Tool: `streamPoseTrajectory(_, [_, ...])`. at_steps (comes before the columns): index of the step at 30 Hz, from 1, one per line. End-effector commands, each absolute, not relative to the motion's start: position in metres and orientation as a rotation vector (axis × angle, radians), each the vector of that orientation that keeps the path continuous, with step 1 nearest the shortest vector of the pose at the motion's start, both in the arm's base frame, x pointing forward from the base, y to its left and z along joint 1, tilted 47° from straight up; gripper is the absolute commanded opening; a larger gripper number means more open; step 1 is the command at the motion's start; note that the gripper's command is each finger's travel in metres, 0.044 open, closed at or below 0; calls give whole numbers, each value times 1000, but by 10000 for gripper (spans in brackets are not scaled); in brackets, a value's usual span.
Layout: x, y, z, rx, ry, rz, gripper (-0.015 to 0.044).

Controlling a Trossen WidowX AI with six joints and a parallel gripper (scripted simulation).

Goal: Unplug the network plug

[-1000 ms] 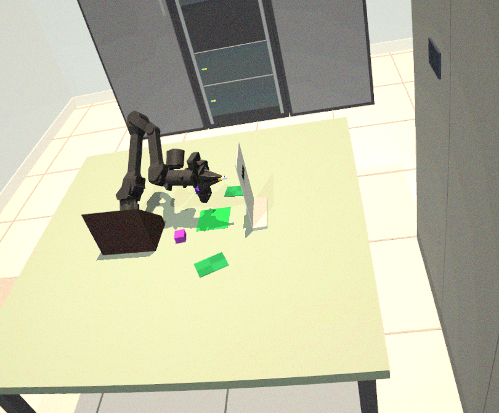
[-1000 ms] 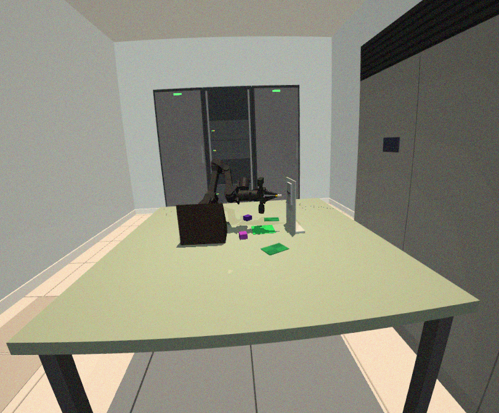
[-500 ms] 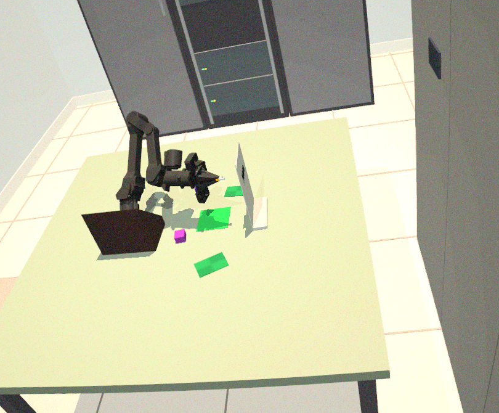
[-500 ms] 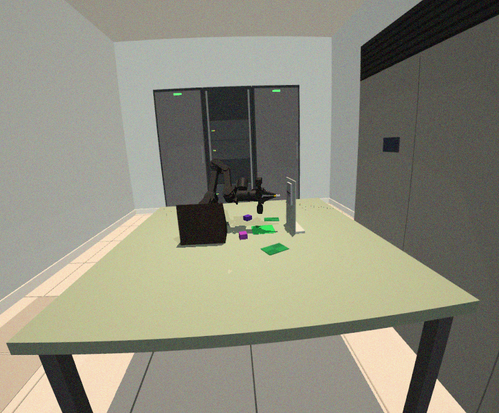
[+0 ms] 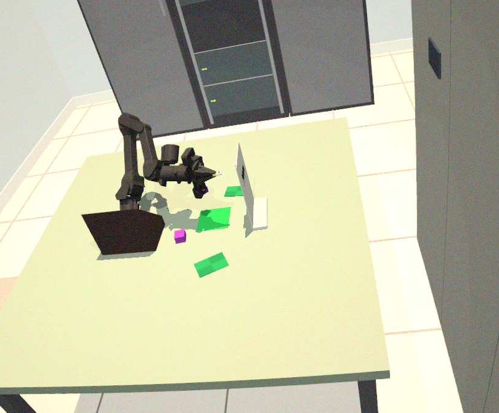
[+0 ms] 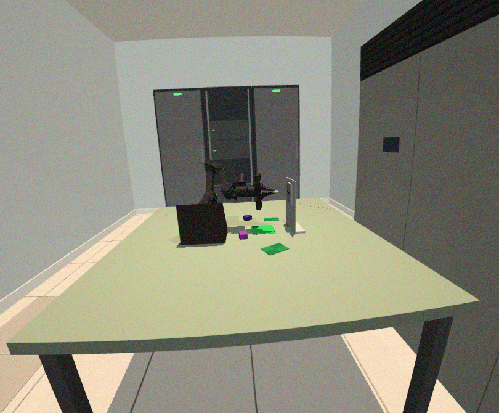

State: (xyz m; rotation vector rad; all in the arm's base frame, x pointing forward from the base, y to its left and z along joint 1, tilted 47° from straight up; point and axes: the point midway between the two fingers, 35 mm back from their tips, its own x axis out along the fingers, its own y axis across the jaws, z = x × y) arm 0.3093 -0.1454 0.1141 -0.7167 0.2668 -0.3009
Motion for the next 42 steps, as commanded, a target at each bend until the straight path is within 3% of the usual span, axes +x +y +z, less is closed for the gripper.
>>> streamPoseTrajectory(1, [306,-151,123,-725,259,-302,0])
streamPoseTrajectory(20, [288,-163,143,-735,268,-282,0])
streamPoseTrajectory(42, [297,-101,63,-807,417,379,0])
